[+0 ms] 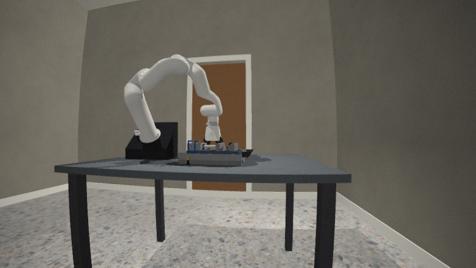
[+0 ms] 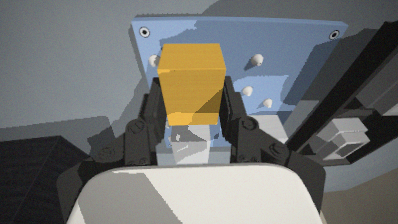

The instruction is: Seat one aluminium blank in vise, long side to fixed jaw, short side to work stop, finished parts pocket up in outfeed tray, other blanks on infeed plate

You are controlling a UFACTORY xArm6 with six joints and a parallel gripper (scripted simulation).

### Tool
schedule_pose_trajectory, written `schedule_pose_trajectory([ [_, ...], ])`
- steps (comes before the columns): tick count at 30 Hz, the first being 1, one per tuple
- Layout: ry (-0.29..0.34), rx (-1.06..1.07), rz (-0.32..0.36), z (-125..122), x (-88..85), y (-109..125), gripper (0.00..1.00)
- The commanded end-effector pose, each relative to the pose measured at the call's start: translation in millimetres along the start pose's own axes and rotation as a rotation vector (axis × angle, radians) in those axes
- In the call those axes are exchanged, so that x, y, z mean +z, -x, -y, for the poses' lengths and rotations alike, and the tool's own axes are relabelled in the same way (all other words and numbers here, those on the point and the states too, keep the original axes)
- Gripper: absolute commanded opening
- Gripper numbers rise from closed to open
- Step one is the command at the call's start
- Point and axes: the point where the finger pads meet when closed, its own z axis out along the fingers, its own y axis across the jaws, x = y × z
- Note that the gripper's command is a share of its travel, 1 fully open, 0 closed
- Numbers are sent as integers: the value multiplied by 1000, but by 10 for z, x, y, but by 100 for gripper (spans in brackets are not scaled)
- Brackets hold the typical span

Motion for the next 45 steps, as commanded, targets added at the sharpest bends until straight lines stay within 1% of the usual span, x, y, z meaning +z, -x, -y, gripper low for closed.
schedule_pose_trajectory([
  [1,3,1,-3,-14,-9,-9,0],
  [20,3,1,-3,-14,-3,-9,0],
  [21,3,1,-3,-14,-3,-9,69],
  [45,3,1,-3,-14,-3,-9,69],
])
